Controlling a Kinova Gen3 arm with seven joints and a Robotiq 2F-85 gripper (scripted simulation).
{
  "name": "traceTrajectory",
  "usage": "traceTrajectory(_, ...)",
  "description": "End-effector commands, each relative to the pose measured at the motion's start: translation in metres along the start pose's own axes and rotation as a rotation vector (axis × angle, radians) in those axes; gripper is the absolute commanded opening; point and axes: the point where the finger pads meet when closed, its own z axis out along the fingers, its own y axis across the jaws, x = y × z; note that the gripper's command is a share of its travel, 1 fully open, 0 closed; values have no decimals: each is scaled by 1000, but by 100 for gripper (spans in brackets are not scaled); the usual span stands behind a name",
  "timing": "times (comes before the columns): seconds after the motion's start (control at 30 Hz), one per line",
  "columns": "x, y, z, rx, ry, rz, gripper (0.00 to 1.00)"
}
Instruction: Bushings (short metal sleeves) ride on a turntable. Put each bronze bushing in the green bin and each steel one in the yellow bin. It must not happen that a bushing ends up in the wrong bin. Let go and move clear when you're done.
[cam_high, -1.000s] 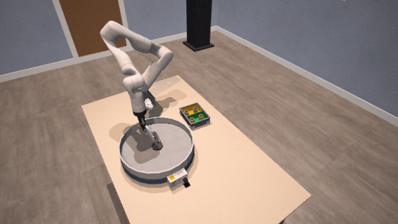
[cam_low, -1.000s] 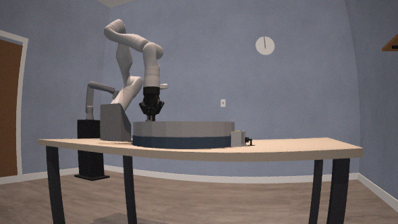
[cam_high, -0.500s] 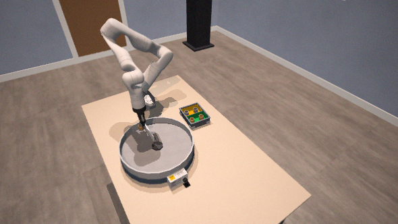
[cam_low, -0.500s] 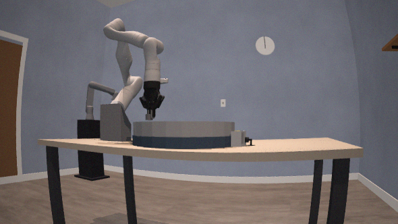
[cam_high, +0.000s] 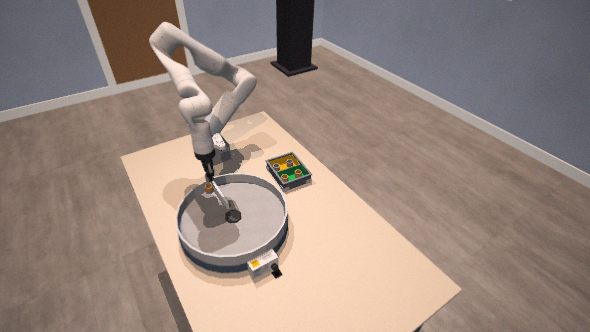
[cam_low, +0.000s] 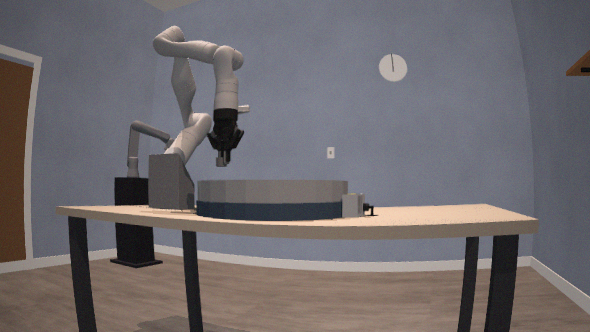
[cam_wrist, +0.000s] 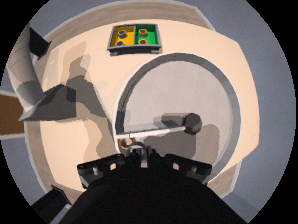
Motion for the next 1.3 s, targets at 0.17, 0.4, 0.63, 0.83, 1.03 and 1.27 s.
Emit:
traceTrajectory(0.17, -1, 0, -6, -3, -2, -3, 0)
traceTrajectory(0.4, 51, -13, -3, -3, -2, 1, 0)
traceTrajectory(0.63, 102, -26, -3, -3, -2, 1, 0)
traceTrajectory(0.83, 113, -29, -3, -3, -2, 0, 0)
traceTrajectory(1.03, 154, -39, -4, -3, -2, 0, 0)
traceTrajectory(1.27, 196, -49, -4, -3, -2, -1, 0)
